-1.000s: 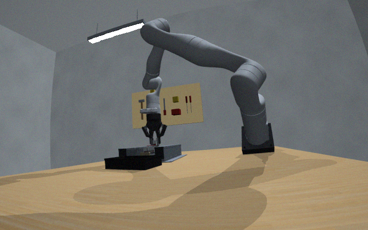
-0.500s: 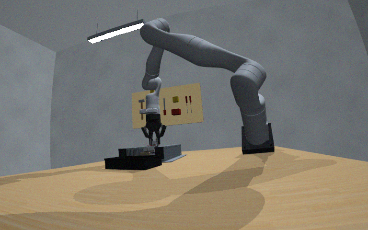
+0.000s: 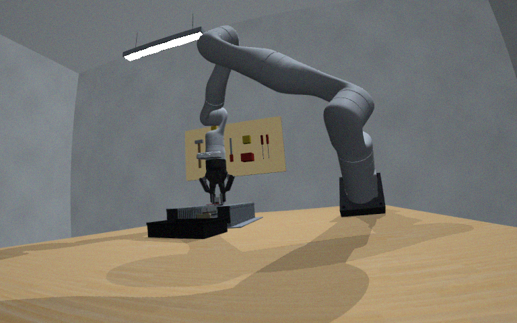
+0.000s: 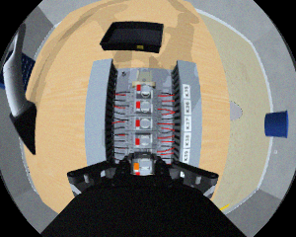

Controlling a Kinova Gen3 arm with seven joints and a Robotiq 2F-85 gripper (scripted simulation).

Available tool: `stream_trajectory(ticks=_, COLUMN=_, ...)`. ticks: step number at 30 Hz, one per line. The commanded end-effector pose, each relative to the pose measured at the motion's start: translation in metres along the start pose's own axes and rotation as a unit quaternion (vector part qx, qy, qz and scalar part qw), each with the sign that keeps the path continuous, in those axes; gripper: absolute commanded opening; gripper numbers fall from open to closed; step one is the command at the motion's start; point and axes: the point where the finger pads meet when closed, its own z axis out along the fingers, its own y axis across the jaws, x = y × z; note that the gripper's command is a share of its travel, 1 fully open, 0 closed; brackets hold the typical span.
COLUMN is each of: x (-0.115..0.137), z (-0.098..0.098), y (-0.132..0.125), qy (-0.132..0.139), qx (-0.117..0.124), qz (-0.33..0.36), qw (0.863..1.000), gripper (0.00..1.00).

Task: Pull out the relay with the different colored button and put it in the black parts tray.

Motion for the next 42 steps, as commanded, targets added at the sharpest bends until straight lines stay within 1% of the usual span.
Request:
stream_trajectory(ticks=1, x=0.0, z=-0.001, y=0.0, qy=-0.001, qx=-0.001, qz=0.0, qw=1.0, gripper=0.0)
stream_trajectory(ticks=11, x=0.0, z=-0.001, y=0.0, qy=-0.001, qx=-0.001, qz=0.0, qw=1.0, gripper=0.0)
stream_trajectory(ticks=18, x=0.0, z=-0.007, y=0.0, qy=-0.001, qx=-0.001, qz=0.0, qw=1.0, gripper=0.0)
stream_trajectory(ticks=32, x=0.0, z=-0.051, y=0.0, qy=-0.001, qx=-0.001, qz=0.0, qw=1.0, gripper=0.0)
stream_trajectory(ticks=42, x=0.0, z=-0.056, y=0.0, qy=-0.001, qx=-0.001, qz=0.0, qw=1.0, gripper=0.0)
